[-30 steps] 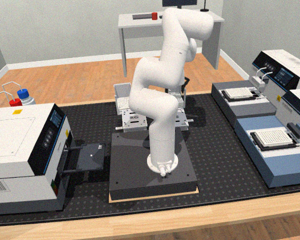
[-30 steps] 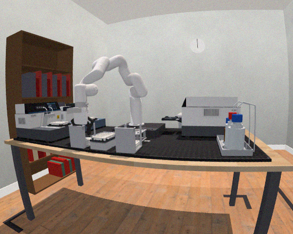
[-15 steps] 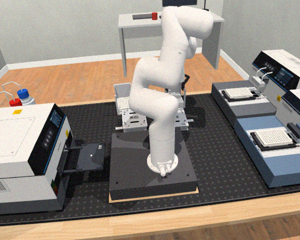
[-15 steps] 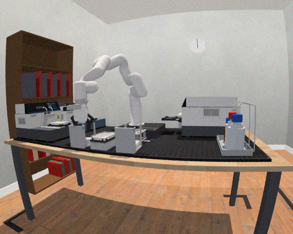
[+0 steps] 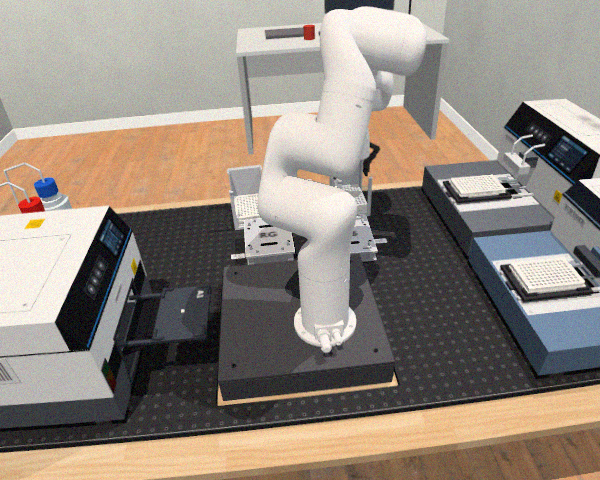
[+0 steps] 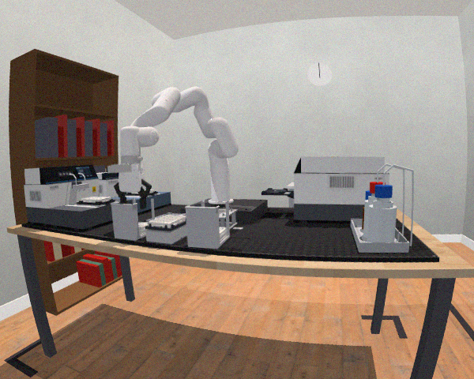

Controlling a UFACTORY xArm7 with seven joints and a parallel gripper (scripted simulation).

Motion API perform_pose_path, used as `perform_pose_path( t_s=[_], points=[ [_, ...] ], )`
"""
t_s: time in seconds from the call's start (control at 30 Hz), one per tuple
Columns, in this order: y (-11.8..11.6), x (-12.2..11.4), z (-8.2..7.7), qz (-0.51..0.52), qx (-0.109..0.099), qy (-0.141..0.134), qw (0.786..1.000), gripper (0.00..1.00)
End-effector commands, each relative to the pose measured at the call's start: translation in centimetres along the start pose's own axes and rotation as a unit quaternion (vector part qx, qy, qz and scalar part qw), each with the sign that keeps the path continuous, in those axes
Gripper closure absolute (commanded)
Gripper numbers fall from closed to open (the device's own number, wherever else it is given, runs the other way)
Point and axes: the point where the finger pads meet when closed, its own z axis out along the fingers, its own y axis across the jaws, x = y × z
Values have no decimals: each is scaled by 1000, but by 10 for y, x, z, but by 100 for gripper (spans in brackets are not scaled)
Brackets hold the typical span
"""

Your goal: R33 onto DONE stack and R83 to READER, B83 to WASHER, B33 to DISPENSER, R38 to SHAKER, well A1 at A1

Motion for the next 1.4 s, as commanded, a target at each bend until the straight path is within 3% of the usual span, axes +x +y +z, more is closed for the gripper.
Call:
perform_pose_path(
  t_s=[0.0,1.37],
  points=[
    [0,1,-8,0,-1,2,1000,0],
    [0,1,-57,0,-1,2,1000,0]
  ],
)
